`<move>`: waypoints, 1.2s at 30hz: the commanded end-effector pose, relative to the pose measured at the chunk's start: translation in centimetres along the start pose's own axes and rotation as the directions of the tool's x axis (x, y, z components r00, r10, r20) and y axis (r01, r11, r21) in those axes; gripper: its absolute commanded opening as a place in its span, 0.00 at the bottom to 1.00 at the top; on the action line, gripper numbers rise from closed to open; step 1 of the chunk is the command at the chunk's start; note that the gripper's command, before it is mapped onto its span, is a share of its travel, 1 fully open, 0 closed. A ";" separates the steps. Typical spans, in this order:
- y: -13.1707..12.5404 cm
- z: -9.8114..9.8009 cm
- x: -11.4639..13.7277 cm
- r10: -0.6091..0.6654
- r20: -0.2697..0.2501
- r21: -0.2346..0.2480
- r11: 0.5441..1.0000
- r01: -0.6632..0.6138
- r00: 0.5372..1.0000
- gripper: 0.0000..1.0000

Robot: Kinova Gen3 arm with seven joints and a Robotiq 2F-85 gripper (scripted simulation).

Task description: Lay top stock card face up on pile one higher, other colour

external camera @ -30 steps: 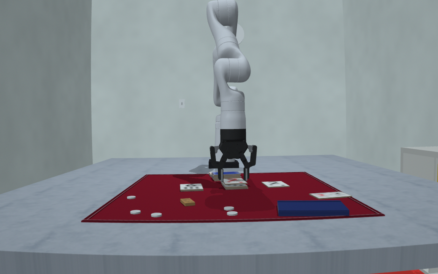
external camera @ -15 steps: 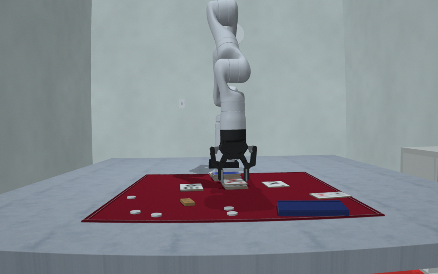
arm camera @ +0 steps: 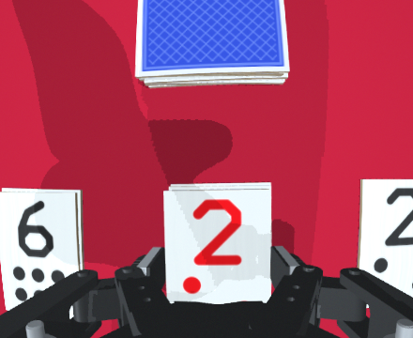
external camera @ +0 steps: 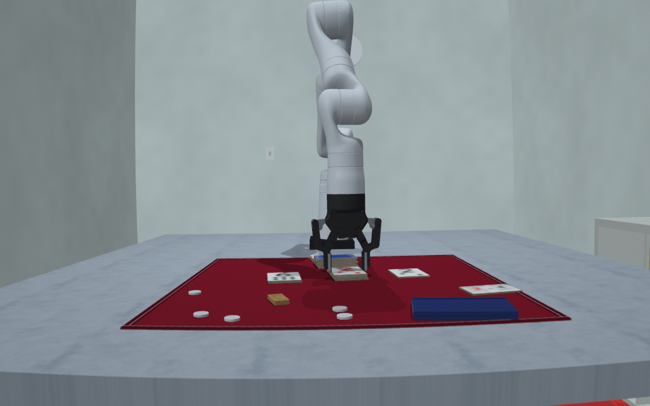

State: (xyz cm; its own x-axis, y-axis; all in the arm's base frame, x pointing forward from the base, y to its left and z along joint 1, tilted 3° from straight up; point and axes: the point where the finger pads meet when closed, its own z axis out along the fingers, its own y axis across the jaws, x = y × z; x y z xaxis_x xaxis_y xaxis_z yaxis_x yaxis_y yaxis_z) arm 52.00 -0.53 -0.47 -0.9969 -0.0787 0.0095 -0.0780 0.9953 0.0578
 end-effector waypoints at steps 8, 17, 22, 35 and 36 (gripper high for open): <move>0.0 -0.1 -0.1 0.000 0.002 0.000 1.000 0.000 1.000 0.72; 0.0 -0.1 -0.1 0.000 0.002 0.000 1.000 0.000 1.000 0.85; 0.0 -0.1 -0.1 0.000 0.002 0.000 1.000 0.000 1.000 0.85; 0.0 -0.1 -0.1 0.000 0.002 0.000 1.000 0.000 1.000 0.85; 0.0 -0.1 -0.1 0.000 0.002 0.000 1.000 0.000 1.000 0.85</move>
State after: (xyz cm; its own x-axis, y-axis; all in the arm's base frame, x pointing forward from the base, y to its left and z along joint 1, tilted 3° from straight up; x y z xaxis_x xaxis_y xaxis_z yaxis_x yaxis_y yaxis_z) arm 52.00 -0.53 -0.47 -0.9969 -0.0787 0.0096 -0.0780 0.9953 0.0578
